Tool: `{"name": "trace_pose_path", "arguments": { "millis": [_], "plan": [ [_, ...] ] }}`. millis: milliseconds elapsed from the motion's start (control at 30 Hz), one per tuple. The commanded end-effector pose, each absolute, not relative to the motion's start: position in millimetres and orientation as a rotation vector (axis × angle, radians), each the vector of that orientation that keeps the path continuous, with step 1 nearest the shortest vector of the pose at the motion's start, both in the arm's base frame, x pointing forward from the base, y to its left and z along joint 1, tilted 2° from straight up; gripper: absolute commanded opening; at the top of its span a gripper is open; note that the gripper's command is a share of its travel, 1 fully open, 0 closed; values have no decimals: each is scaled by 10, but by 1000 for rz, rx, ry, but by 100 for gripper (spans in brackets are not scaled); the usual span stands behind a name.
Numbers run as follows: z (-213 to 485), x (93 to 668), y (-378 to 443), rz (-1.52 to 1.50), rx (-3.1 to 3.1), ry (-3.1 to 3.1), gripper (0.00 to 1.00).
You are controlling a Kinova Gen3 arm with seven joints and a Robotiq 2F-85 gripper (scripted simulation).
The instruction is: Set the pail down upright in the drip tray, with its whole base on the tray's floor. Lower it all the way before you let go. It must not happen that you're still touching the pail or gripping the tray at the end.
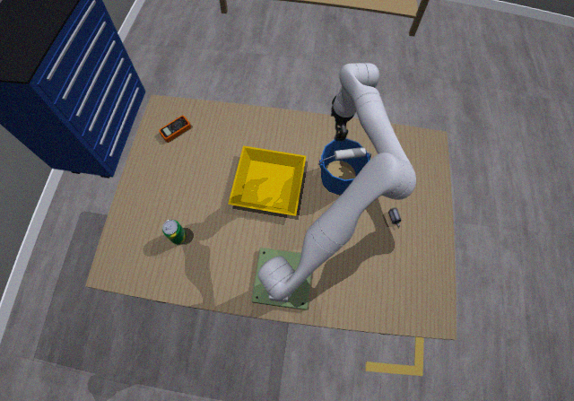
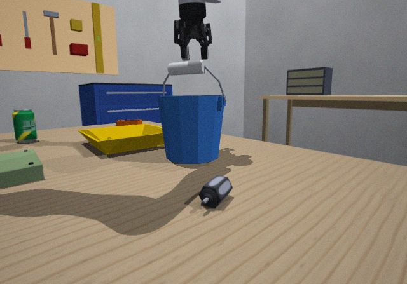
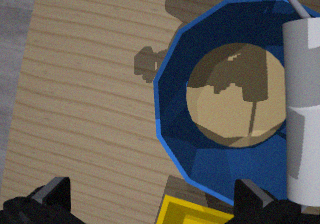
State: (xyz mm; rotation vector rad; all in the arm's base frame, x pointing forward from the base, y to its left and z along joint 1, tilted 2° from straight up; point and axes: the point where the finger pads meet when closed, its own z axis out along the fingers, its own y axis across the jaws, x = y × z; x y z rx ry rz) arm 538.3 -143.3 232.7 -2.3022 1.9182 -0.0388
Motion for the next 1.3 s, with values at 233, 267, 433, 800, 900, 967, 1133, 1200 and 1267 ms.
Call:
{"name": "trace_pose_path", "arguments": {
  "millis": [233,267,433,800,900,967,1133,1200,1267],
  "plan": [
    [2570,4970,-1814,-14,-2393,1928,100],
    [2586,4932,-1837,-8,-2402,1927,100],
    [2653,4778,-1928,17,-2441,1921,100],
    [2721,4623,-2010,44,-2477,1915,100],
    [2731,4601,-2022,48,-2482,1914,100],
    [2735,4593,-2026,50,-2484,1914,100],
    [2739,4585,-2030,52,-2485,1913,100],
    [2739,4585,-2030,52,-2485,1913,100],
    [2739,4585,-2030,52,-2485,1913,100]
  ]
}}
